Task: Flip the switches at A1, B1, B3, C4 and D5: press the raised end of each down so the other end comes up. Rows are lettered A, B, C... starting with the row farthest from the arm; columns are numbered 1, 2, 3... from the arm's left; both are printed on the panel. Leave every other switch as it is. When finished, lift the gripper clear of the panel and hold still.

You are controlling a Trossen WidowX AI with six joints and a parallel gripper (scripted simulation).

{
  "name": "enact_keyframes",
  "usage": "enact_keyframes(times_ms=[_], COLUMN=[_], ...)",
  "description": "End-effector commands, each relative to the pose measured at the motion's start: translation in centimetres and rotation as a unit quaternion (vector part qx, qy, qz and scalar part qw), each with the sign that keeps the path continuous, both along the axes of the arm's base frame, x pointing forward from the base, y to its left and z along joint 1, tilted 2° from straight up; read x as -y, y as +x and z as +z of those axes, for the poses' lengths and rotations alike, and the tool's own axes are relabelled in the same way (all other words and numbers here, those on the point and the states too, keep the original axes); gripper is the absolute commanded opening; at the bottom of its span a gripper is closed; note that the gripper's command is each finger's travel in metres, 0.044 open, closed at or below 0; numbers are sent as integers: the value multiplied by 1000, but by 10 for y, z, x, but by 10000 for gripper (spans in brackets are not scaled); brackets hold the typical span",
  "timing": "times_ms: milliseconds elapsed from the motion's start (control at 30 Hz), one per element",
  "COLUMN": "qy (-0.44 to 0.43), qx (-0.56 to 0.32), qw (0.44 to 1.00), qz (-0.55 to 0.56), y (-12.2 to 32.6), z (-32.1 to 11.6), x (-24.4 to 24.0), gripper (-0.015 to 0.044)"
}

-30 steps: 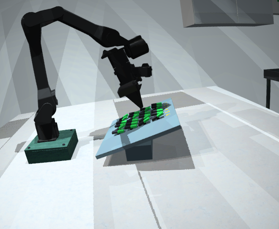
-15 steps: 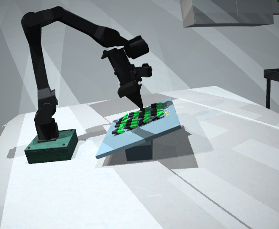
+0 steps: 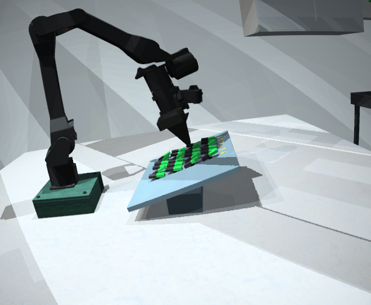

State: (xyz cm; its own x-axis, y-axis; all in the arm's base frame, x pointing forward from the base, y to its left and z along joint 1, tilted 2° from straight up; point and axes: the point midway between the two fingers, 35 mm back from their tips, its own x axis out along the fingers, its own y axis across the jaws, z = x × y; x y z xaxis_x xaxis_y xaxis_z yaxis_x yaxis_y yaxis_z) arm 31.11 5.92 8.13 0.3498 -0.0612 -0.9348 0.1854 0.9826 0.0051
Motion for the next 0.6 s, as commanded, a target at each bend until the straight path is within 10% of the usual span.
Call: enact_keyframes(times_ms=[0, 567], qy=[-1, -1], qx=[0, 0], qw=[1000, 1000], qz=[2, 2], y=[0, 1], z=[-1, -3], x=[0, 0], gripper=[0, 0])
